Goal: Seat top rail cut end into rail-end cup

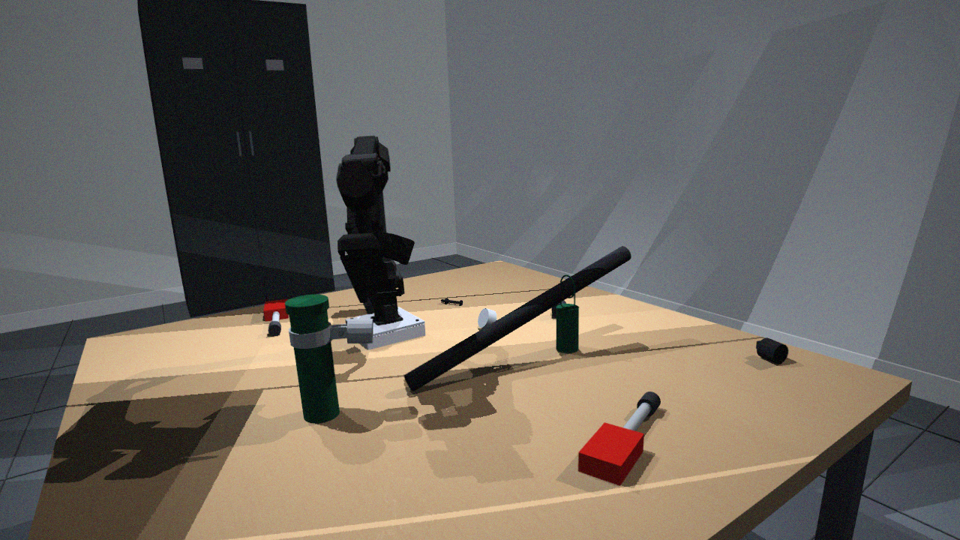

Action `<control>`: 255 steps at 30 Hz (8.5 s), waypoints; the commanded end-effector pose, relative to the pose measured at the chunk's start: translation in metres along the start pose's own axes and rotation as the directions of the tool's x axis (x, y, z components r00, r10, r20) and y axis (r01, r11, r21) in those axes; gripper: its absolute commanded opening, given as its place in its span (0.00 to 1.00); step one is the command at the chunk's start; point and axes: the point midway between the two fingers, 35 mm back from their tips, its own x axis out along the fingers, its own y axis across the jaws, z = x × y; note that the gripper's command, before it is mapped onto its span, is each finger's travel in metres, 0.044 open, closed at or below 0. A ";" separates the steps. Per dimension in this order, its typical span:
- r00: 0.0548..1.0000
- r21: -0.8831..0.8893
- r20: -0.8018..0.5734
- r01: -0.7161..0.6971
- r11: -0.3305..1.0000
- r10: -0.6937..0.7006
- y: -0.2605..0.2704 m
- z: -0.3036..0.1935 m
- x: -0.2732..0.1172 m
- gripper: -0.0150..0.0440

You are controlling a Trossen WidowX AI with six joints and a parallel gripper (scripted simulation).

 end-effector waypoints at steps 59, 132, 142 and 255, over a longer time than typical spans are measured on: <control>1.000 -0.006 -0.004 0.004 1.000 -0.004 0.001 -0.001 0.071 0.42; 0.985 -0.308 0.168 0.027 0.951 0.026 0.029 -0.007 0.055 0.25; 0.984 -0.323 0.175 0.026 0.946 0.032 0.031 -0.006 0.055 0.25; 0.866 0.367 0.008 0.462 -0.807 0.500 0.083 0.176 -0.004 1.00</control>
